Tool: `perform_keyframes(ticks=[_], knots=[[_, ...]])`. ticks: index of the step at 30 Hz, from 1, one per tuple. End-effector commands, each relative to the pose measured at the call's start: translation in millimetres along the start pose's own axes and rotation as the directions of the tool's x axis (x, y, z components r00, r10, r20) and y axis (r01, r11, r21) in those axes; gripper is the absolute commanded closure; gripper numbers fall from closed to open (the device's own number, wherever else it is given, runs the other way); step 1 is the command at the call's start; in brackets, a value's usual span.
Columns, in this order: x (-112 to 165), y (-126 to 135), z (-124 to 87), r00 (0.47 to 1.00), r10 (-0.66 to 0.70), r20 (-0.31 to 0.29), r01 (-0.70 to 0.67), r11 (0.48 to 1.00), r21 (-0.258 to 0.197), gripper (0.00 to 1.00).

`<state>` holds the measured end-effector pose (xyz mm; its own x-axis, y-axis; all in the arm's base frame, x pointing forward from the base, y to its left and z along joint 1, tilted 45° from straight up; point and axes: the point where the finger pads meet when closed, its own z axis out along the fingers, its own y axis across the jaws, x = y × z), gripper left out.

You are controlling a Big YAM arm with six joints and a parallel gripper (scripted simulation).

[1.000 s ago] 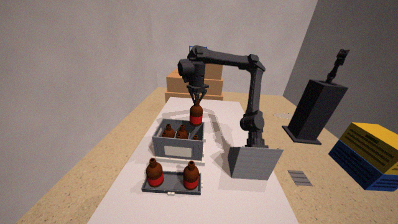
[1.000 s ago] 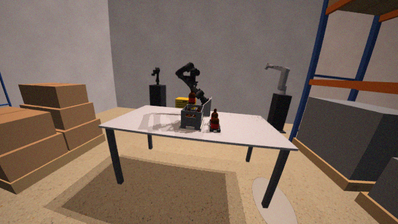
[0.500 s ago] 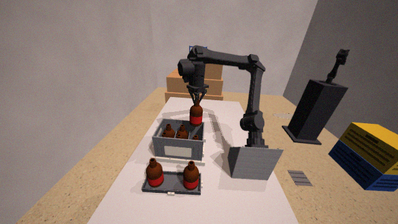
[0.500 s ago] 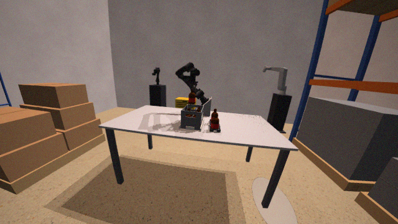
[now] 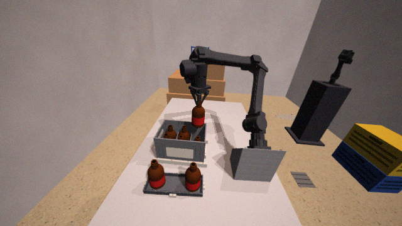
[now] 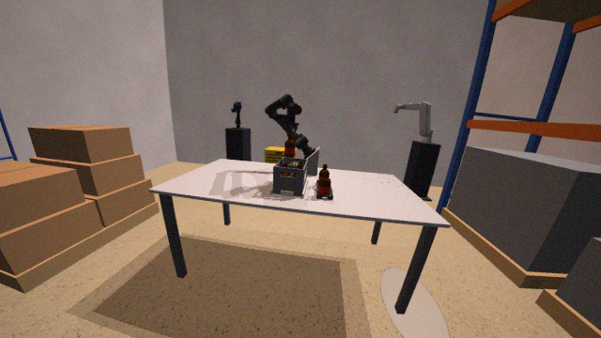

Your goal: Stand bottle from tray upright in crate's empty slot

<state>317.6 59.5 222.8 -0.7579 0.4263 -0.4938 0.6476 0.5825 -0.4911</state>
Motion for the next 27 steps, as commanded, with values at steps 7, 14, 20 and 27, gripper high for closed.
perform_keyframes(ticks=[7, 14, 20, 27], knots=[[-8.7, -11.1, -2.0, 1.000, 0.006, 0.000, -0.006, 1.000, -0.005, 1.00], [-11.1, -14.4, -2.0, 1.000, 0.010, 0.001, -0.010, 1.000, -0.007, 1.00], [-11.1, -15.4, -2.5, 1.000, 0.008, 0.002, -0.008, 1.000, -0.010, 1.00], [-10.1, -14.5, -1.3, 1.000, 0.004, 0.001, -0.004, 1.000, -0.006, 1.00]])
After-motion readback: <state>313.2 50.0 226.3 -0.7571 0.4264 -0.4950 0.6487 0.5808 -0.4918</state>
